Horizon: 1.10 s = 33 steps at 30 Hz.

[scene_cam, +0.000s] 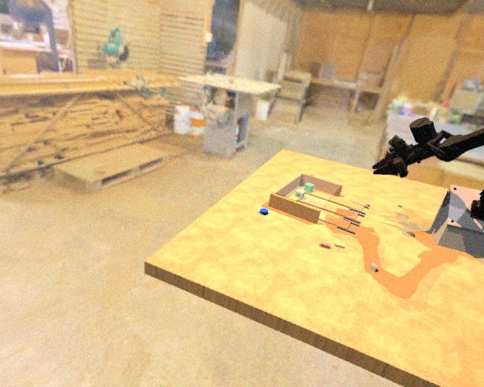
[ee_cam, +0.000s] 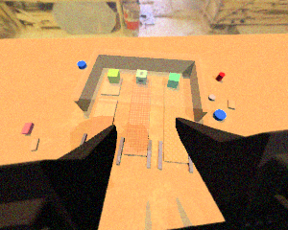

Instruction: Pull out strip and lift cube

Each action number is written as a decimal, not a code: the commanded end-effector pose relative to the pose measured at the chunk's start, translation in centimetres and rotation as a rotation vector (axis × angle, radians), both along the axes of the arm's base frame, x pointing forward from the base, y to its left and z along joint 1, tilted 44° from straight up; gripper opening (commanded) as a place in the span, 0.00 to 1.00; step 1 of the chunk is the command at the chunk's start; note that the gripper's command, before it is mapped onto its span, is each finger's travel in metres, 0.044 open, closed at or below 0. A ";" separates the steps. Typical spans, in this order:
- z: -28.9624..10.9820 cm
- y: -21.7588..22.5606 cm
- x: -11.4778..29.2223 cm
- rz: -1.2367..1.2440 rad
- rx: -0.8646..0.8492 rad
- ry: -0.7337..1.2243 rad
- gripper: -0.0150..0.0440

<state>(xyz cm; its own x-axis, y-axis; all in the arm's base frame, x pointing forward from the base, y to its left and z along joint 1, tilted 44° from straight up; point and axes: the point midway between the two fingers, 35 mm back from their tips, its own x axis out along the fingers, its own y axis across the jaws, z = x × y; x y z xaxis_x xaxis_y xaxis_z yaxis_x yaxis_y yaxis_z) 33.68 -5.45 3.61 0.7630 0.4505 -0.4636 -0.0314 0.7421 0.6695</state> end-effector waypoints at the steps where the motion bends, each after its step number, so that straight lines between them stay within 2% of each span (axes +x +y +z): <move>1: -1.5 0.5 1.7 0.059 -0.003 0.102 0.58; 8: -4.1 2.7 4.6 0.207 0.027 0.352 0.26; 9: -4.4 3.2 4.9 0.230 0.032 0.388 0.25; 20: -6.0 8.0 5.9 0.475 0.075 0.760 0.25; 33: -6.3 8.7 5.4 0.479 0.076 0.767 0.25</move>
